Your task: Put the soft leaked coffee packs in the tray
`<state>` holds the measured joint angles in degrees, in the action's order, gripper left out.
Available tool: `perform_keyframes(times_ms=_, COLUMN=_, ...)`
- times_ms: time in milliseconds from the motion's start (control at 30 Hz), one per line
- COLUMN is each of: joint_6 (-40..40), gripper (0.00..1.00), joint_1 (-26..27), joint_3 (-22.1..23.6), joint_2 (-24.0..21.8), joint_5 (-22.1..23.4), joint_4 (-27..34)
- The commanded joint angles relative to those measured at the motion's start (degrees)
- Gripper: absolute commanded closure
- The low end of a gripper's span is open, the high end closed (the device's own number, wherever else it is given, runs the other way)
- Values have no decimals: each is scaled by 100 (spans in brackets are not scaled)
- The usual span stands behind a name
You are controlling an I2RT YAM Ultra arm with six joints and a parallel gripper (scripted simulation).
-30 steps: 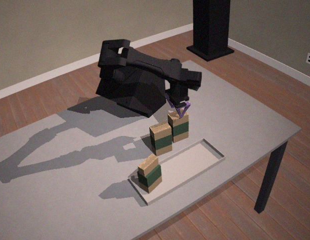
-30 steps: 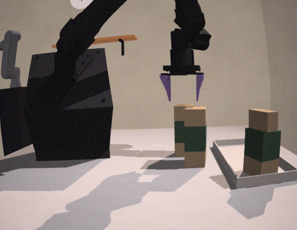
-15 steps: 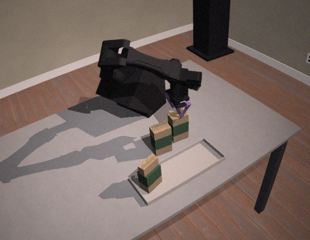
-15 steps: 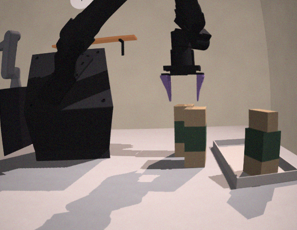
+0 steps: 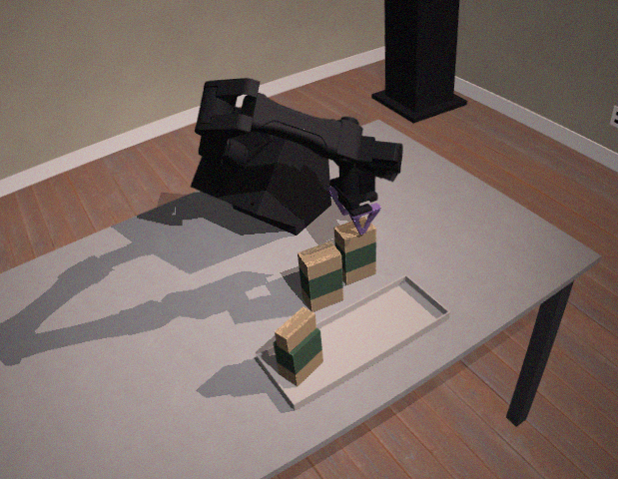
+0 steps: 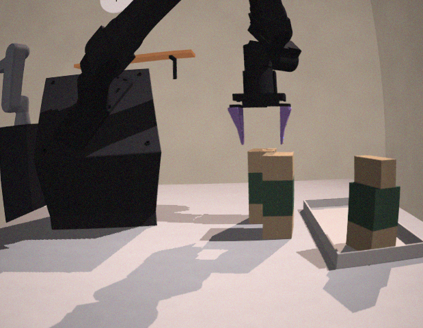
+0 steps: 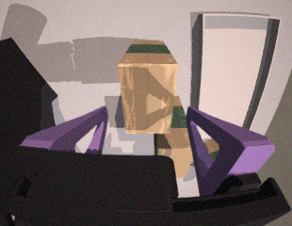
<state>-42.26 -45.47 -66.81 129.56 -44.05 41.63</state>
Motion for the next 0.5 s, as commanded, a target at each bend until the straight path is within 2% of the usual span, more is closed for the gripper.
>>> perform_keyframes(times_ms=0, joint_6=-17, gripper=21, joint_1=-119, joint_3=-158, joint_2=49, joint_5=1, joint_4=-73)
perform_keyframes(times_ms=467, joint_6=-15, gripper=21, joint_1=-117, joint_3=-68, joint_2=79, joint_5=1, joint_4=-53)
